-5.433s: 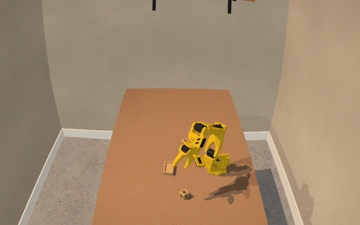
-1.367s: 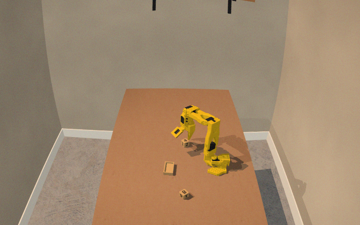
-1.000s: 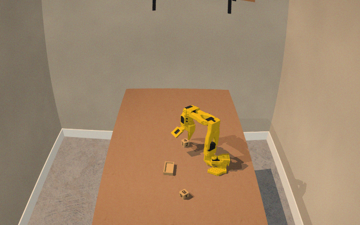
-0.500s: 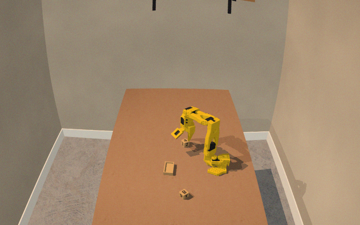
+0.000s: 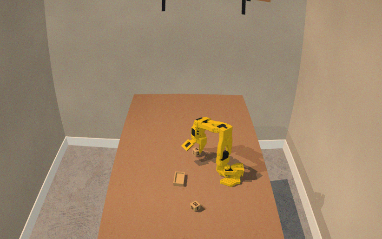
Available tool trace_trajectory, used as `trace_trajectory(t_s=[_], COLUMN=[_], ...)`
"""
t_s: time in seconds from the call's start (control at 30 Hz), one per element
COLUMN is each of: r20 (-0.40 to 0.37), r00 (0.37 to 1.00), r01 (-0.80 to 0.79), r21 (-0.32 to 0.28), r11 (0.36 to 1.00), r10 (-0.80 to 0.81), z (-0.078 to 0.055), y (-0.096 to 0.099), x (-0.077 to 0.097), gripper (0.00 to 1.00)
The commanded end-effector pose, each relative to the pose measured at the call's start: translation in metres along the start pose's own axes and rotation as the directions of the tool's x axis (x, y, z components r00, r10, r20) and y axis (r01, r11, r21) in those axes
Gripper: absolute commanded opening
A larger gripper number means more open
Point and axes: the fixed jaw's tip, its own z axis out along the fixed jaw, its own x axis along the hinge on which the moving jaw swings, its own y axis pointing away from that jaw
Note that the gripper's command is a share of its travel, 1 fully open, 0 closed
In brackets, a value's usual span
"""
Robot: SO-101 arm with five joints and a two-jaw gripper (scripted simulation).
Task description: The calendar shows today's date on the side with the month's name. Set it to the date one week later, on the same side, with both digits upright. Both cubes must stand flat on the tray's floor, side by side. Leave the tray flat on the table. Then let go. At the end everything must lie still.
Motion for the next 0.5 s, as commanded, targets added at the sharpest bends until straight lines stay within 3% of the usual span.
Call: trace_trajectory(t_s=[0.0, 0.47], r20=[0.004, 0.004], r00=[1.000, 1.000], r01=[0.001, 0.001], r21=[0.031, 0.031], r11=[1.000, 1.000], r10=[-0.001, -0.001], z=[0.0022, 0.0116], y=[-0.0041, -0.0033], x=[0.0013, 0.0013], gripper=[0.35, 0.35])
